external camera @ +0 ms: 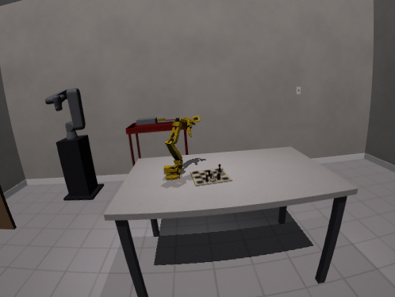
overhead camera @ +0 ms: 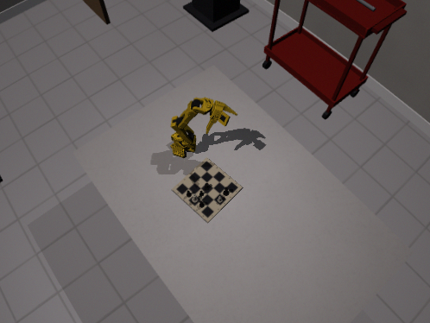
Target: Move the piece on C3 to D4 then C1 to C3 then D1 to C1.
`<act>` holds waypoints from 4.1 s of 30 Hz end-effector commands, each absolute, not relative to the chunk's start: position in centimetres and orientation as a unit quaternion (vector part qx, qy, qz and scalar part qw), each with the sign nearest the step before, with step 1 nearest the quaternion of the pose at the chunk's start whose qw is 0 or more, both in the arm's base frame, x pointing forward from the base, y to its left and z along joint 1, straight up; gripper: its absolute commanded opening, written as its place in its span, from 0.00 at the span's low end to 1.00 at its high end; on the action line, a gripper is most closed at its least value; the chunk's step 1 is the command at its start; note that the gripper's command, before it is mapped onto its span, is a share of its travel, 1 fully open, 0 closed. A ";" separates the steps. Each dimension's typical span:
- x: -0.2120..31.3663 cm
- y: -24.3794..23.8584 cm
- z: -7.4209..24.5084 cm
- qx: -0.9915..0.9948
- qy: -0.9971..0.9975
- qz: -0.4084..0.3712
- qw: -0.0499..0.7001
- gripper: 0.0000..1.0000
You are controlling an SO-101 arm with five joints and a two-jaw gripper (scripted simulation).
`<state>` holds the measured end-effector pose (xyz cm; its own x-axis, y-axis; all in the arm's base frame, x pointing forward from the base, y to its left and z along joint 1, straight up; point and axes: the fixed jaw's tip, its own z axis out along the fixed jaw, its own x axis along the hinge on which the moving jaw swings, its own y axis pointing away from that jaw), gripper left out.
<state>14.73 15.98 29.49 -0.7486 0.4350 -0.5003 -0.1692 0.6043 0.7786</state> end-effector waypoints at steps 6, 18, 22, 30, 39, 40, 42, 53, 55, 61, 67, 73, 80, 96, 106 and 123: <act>14.7 15.9 29.5 0.081 0.826 0.438 0.346 1.00; 14.7 15.9 29.5 0.081 0.826 0.438 0.346 1.00; 14.7 15.9 29.5 0.081 0.826 0.438 0.346 1.00; 14.7 15.9 29.5 0.081 0.826 0.438 0.346 1.00; 14.7 15.9 29.5 0.081 0.826 0.438 0.346 1.00; 14.7 15.9 29.5 0.081 0.826 0.438 0.346 1.00; 14.7 15.9 29.5 0.081 0.826 0.438 0.346 1.00; 14.7 15.9 29.6 0.081 0.825 0.439 0.346 1.00; 14.7 15.8 29.6 0.081 0.825 0.438 0.348 1.00; 15.4 14.8 29.1 0.088 0.830 0.414 0.364 0.97; 16.7 12.7 28.0 0.104 0.841 0.362 0.390 0.93; 17.8 10.0 26.5 0.123 0.854 0.296 0.409 0.87; 18.3 7.5 25.2 0.141 0.866 0.238 0.417 0.82; 17.8 0.2 21.0 0.196 0.894 0.076 0.396 0.66; 16.0 -3.5 18.5 0.231 0.906 -0.004 0.355 0.57; 12.0 -7.3 14.9 0.282 0.917 -0.084 0.270 0.43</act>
<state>13.01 -6.70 15.65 -0.6862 0.4574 -0.5657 0.5388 0.8420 0.0271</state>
